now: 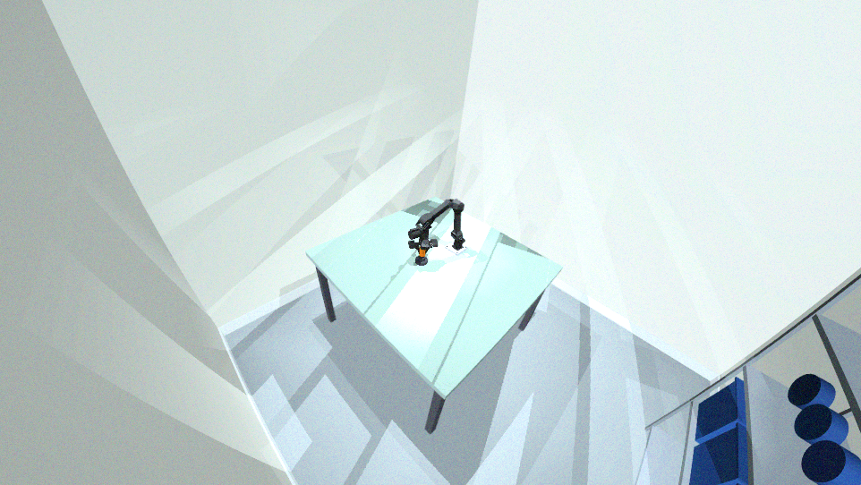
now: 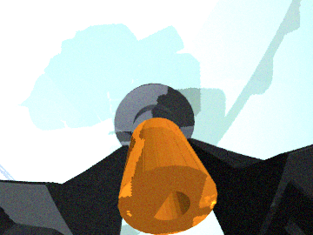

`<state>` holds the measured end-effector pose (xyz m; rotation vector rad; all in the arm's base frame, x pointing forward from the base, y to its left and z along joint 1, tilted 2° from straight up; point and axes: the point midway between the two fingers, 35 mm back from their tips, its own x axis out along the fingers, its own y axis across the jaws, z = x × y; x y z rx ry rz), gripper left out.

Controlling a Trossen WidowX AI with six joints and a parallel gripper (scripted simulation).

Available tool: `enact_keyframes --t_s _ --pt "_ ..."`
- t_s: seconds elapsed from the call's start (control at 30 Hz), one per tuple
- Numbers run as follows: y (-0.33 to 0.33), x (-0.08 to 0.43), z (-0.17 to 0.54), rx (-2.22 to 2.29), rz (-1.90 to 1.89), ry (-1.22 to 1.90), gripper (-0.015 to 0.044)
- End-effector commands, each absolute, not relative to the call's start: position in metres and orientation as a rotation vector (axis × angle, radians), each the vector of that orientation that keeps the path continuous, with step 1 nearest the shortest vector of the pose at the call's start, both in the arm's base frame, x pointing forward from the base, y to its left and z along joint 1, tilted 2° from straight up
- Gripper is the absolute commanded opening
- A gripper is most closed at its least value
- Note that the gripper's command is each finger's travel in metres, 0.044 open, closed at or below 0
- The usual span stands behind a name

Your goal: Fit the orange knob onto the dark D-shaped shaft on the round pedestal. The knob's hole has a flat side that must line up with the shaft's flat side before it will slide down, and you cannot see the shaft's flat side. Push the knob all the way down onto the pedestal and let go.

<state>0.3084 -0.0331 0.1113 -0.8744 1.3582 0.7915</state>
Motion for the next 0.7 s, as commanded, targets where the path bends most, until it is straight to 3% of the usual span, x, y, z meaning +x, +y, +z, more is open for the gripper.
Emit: enact_keyframes --t_s 0.0,0.67 --pt "-0.0330 0.3107 0.1141 -0.880 0.794 1.350 0.0000" --pt "-0.0338 0.3177 0.1128 -1.043 0.947 1.281 0.0000"
